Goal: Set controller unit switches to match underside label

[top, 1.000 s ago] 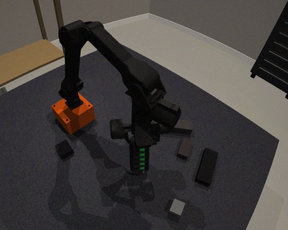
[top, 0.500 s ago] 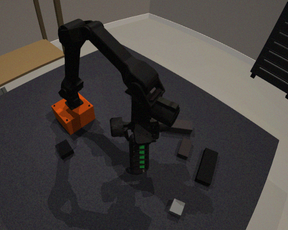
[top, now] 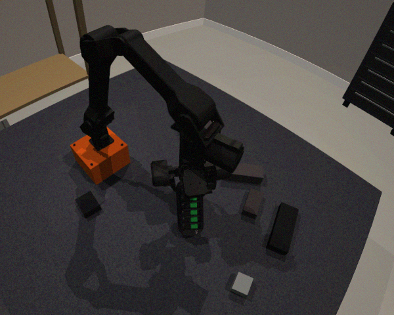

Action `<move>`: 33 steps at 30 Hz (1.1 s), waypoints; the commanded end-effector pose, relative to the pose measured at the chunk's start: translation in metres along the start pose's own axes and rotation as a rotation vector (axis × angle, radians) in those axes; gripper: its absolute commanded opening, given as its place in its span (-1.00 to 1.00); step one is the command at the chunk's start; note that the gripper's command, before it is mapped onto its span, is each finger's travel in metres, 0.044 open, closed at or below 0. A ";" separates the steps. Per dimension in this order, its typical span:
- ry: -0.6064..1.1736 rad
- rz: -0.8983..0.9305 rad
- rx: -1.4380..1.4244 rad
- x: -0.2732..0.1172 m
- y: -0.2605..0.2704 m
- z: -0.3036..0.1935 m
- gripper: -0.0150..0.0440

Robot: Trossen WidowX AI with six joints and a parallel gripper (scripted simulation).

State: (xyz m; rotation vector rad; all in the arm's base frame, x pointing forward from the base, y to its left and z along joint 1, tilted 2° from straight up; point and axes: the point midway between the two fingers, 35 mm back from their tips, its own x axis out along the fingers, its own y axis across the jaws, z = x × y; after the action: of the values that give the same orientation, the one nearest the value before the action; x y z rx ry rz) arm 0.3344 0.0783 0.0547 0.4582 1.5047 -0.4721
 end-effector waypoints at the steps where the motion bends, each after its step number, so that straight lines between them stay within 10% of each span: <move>1: -0.002 -0.014 0.011 0.006 -0.004 -0.001 0.65; 33: 0.000 -0.014 0.011 0.022 -0.004 -0.020 0.65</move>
State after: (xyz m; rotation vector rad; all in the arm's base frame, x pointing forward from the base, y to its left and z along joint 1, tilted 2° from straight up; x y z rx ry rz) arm 0.3151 0.0900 0.0350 0.4505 1.5217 -0.4727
